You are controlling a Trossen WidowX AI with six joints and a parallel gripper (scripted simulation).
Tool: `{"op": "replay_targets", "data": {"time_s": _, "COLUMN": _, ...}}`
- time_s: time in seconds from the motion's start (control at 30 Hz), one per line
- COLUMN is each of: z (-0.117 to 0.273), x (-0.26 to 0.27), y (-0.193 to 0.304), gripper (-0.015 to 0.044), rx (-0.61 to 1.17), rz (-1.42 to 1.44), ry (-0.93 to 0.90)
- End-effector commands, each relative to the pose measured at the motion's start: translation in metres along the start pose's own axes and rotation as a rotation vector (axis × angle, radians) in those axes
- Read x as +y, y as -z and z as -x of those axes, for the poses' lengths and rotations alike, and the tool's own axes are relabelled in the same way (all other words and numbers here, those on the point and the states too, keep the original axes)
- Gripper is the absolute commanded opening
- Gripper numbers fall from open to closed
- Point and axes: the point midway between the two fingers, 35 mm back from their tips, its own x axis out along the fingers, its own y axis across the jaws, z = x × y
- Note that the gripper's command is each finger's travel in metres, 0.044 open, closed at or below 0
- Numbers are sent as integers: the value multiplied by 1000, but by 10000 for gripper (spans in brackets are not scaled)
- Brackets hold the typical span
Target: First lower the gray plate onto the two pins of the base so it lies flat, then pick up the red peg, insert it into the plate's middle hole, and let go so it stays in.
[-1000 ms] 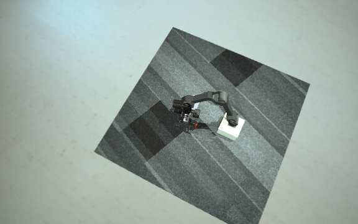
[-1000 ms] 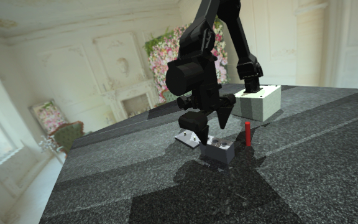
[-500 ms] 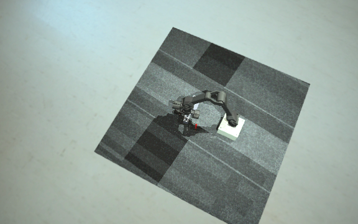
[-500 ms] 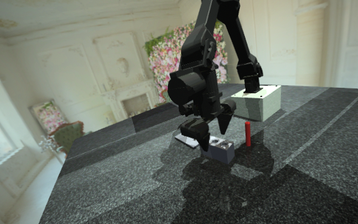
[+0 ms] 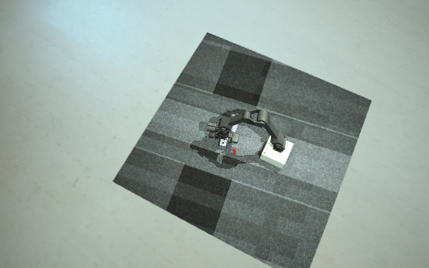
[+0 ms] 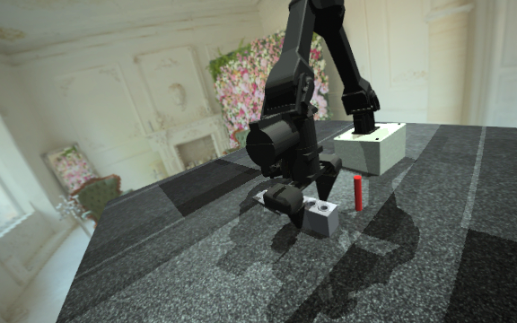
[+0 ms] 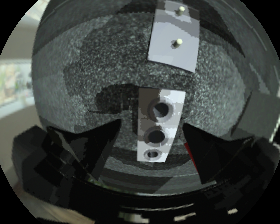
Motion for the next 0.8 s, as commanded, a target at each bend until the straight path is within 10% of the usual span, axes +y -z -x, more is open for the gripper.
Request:
{"op": "replay_targets", "data": {"time_s": 0.0, "z": -7, "x": -1, "y": 0, "gripper": 440, "rx": 3, "rz": 4, "ry": 2}}
{"op": "replay_targets", "data": {"time_s": 0.27, "z": -17, "x": -2, "y": 0, "gripper": 440, "rx": 2, "rz": 3, "ry": 2}}
{"op": "replay_targets", "data": {"time_s": 0.77, "z": -17, "x": -2, "y": 0, "gripper": 105, "rx": 2, "rz": 3, "ry": 2}}
